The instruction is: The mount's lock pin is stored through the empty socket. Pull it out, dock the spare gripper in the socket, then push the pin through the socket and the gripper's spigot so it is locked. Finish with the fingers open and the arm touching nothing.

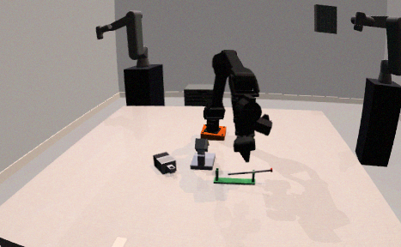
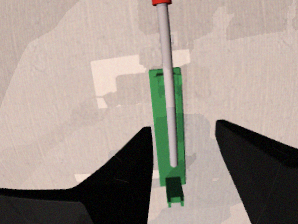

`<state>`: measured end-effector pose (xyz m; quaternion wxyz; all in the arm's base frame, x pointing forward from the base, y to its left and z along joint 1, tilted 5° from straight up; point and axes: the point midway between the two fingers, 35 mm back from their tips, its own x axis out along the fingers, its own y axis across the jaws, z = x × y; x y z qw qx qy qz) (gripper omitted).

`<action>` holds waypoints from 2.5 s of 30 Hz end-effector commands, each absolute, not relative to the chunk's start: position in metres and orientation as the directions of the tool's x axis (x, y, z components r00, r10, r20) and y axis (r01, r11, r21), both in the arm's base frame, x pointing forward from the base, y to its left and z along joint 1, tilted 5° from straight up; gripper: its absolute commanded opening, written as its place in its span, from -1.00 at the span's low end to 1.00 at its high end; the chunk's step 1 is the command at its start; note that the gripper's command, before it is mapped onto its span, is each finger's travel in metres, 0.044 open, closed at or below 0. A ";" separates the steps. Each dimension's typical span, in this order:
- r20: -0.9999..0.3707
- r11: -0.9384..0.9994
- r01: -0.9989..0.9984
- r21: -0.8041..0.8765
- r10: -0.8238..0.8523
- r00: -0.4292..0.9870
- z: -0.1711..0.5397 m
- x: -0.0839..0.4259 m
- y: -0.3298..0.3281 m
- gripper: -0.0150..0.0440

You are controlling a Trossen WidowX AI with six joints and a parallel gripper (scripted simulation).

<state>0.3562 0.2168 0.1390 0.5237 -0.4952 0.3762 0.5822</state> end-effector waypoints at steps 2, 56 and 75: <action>-0.972 -0.169 -0.983 -0.077 0.233 0.037 0.123 0.355 0.217 0.12; -0.972 -0.169 -0.983 -0.077 0.233 0.036 0.064 0.358 0.222 0.12; -0.972 -0.170 -0.982 -0.078 0.233 0.036 0.065 0.359 0.222 -0.49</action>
